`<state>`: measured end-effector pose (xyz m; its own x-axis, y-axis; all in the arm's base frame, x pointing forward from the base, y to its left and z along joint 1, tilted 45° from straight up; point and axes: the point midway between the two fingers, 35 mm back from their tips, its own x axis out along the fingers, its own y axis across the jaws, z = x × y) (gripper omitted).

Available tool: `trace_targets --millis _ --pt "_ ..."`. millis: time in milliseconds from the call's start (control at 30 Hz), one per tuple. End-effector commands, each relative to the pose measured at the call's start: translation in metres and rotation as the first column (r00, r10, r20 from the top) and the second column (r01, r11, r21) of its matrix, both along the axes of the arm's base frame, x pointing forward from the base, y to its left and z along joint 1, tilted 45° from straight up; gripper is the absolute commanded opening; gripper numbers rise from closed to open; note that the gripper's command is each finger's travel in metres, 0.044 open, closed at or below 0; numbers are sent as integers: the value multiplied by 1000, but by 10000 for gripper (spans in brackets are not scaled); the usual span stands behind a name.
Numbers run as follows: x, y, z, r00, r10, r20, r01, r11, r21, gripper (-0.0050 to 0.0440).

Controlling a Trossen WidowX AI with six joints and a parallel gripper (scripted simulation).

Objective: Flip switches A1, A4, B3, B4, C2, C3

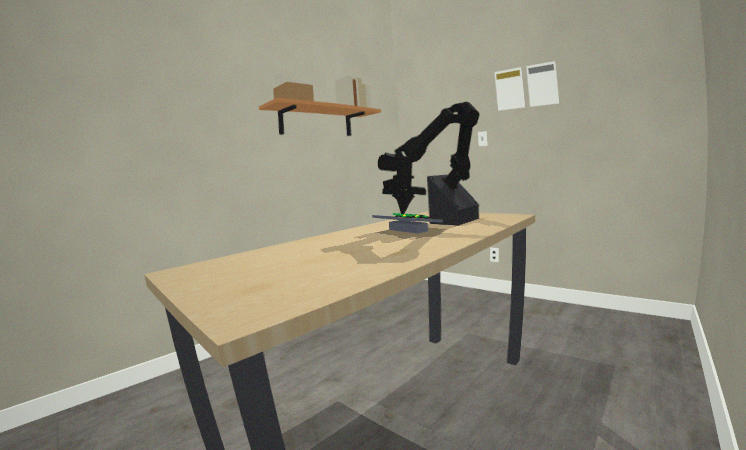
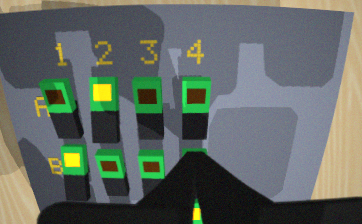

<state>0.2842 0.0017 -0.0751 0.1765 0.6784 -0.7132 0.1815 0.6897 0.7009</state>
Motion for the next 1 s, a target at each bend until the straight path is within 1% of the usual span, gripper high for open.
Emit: trace_targets --millis 0,400,467,567,600,733,933,967 --pt "0 1 0 1000 -2 -2 2 1000 2 -50" --pt "1 2 -1 1000 -3 0 3 1000 2 -50" --pt "6 -7 8 1000 -4 26 4 1000 -13 -50" --pt "0 -31 31 999 -11 40 12 1000 -23 -50" --pt "1 -40 39 998 -14 64 16 999 -35 -50" --pt "-7 -46 49 999 -18 45 19 1000 -24 -50" --pt "-8 -46 51 999 -19 46 20 1000 -20 -50" --pt "-12 -41 51 999 -20 37 20 1000 -13 -50"
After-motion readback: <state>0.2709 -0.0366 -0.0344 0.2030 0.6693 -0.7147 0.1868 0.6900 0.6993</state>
